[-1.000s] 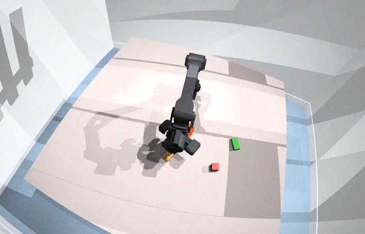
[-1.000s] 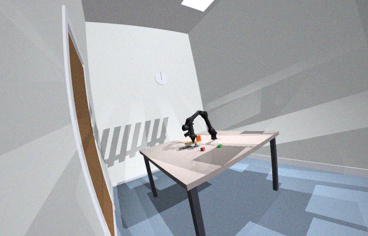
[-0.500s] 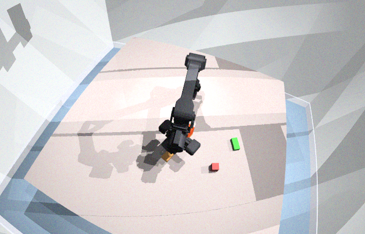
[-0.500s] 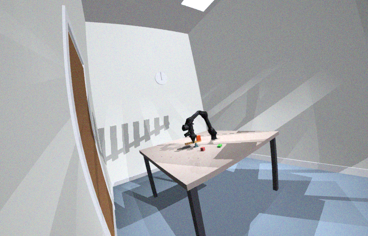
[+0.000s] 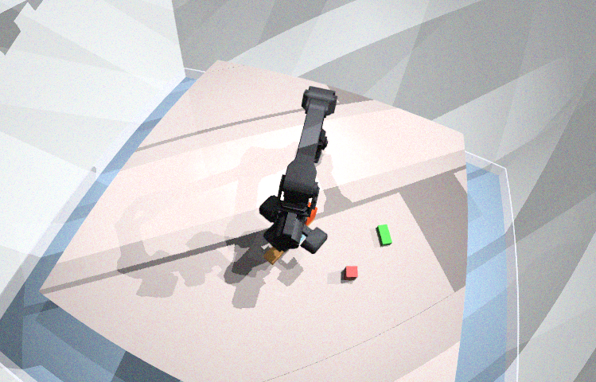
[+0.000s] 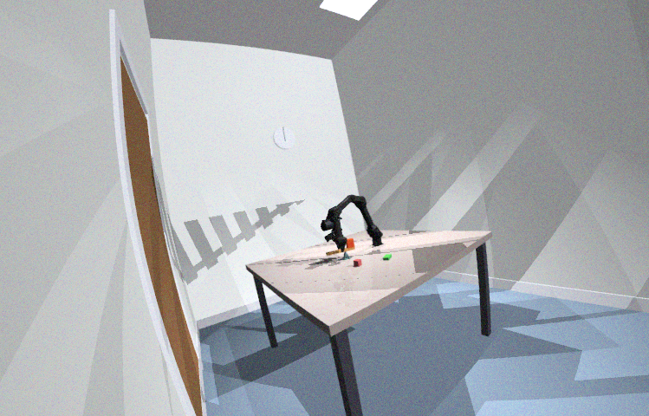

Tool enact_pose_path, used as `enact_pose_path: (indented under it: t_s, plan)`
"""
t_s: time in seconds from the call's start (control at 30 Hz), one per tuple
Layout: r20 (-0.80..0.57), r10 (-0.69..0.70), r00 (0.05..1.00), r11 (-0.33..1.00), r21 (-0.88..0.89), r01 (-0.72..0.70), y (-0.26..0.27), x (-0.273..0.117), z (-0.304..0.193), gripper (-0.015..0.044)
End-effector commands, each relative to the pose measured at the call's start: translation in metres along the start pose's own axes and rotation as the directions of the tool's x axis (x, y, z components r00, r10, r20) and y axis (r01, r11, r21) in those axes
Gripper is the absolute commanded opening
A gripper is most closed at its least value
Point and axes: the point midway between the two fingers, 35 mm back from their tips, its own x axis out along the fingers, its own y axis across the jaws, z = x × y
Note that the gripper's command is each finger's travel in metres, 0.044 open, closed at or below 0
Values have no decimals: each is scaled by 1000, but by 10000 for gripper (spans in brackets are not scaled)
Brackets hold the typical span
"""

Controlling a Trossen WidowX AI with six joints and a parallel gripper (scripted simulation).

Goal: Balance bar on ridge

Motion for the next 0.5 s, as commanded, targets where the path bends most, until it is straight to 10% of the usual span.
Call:
enact_pose_path:
  t_s: [0.0, 0.47]
  plan:
    - [0, -1, 1000, 1000, 0, 1, 0, -2, 0, 440]
    - [0, 0, 1000, 1000, 0, 0, 0, -100, 0, 440]
